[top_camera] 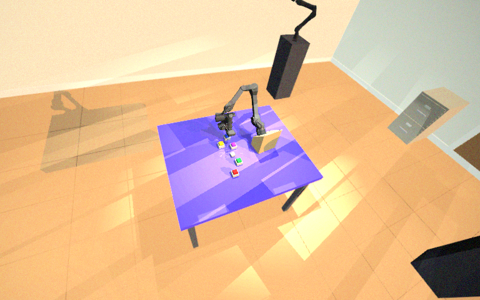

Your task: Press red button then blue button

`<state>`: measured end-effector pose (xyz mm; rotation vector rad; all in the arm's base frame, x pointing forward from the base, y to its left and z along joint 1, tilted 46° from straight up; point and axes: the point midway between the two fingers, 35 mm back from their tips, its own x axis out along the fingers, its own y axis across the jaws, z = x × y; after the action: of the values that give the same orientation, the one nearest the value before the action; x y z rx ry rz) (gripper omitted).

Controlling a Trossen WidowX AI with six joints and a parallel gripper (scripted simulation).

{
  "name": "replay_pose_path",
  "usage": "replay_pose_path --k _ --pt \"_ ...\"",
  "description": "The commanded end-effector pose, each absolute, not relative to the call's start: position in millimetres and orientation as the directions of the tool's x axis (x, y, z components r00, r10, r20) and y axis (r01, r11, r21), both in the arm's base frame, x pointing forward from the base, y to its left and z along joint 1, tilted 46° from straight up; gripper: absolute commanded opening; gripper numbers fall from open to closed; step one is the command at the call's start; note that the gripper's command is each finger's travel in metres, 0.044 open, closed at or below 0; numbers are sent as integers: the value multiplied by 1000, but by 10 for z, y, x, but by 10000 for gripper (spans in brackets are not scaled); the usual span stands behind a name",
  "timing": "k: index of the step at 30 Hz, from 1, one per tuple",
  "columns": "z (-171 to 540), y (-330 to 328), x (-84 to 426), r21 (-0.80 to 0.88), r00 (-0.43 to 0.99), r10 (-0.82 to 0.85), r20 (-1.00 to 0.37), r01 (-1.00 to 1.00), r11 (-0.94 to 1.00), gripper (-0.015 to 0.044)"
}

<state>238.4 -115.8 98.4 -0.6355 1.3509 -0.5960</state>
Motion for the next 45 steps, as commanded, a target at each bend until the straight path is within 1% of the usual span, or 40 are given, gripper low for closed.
replay_pose_path --k 1,10,30,35,38,41,45 --pt "920 -1197 2384 -715 121 -712 -692 19 699 20" --pt "830 -1297 2393 -717 122 -713 -690 19 697 20" --pt "829 -1299 2394 -717 122 -713 -690 19 697 20" --pt "1040 -1078 2359 -716 121 -712 -692 19 698 20" --pt "1052 -1065 2356 -716 121 -712 -692 18 698 20" --pt "963 -906 2497 -695 134 -691 -710 23 719 99" --pt "685 -415 2802 -645 152 -641 -752 28 763 204"
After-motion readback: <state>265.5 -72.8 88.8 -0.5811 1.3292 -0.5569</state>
